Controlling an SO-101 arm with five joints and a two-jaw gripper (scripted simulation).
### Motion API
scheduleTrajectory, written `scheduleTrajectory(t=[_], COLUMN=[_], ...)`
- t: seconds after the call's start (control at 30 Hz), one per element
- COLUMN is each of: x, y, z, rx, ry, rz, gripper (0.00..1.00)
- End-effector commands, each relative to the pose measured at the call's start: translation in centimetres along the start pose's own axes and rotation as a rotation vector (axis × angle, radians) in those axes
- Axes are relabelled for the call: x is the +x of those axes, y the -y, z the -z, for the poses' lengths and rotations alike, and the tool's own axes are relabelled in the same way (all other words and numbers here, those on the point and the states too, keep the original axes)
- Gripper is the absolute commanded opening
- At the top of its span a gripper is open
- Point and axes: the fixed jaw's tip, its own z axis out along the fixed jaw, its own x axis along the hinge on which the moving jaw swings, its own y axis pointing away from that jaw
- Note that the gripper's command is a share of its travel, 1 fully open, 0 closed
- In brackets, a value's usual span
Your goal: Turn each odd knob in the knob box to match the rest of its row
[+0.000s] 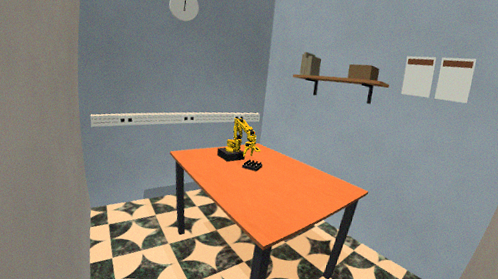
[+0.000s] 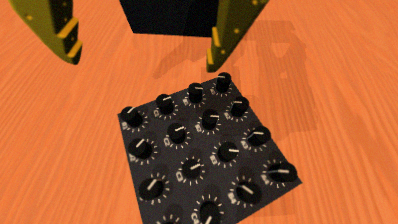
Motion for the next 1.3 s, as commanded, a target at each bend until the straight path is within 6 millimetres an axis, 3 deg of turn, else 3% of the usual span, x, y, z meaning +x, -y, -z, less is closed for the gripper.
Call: scheduleTrajectory(t=[0.0, 0.83, 1.27], x=[0.59, 0.90, 0.98], y=[-0.03, -0.06, -0.11], z=[-0.47, -0.68, -0.67], rx=[-0.003, -0.005, -0.009], ry=[-0.061, -0.086, -0.086], rz=[0.000, 0.022, 0.125], gripper=[0.40, 0.40, 0.39])
